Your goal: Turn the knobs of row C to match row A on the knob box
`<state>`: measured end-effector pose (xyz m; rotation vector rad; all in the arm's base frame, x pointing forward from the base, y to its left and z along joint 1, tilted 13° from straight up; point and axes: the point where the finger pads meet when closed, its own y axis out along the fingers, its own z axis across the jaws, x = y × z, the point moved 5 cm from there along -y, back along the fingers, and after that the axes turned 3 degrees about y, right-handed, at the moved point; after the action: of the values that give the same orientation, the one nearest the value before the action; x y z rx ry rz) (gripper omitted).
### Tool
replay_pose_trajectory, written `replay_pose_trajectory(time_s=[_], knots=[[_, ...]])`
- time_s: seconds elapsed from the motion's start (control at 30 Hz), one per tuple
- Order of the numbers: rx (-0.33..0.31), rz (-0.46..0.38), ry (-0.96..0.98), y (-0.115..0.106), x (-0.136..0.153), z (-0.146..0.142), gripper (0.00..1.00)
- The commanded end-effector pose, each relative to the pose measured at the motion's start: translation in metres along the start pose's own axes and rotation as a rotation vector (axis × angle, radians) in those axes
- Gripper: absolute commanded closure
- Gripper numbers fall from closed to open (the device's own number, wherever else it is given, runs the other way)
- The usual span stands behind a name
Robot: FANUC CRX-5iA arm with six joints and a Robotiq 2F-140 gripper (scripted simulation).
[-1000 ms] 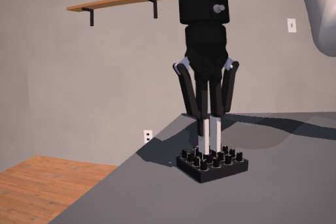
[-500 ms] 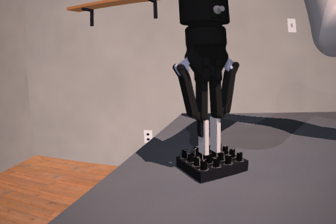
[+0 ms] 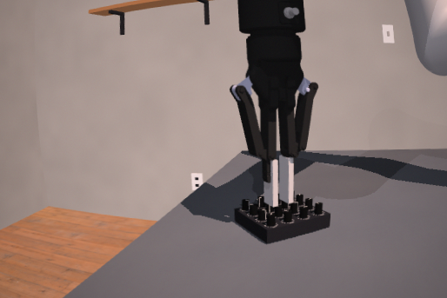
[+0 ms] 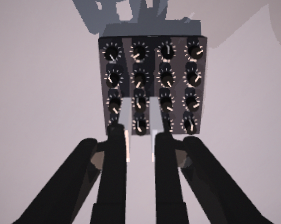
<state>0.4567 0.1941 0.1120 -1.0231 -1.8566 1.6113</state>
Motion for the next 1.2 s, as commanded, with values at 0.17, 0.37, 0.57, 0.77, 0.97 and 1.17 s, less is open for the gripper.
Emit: replay_pose_trajectory(time_s=[0.17,0.37,0.57,0.77,0.97,1.17], knots=[[0.000,0.000,0.000,0.000,0.000,0.000,0.88],[0.000,0.000,0.000,0.000,0.000,0.000,0.88],[0.000,0.000,0.000,0.000,0.000,0.000,0.88],[0.000,0.000,0.000,0.003,0.000,0.000,0.88],[0.000,0.000,0.000,0.006,0.000,0.000,0.88],[0.000,0.000,0.000,0.011,0.000,0.000,0.88]])
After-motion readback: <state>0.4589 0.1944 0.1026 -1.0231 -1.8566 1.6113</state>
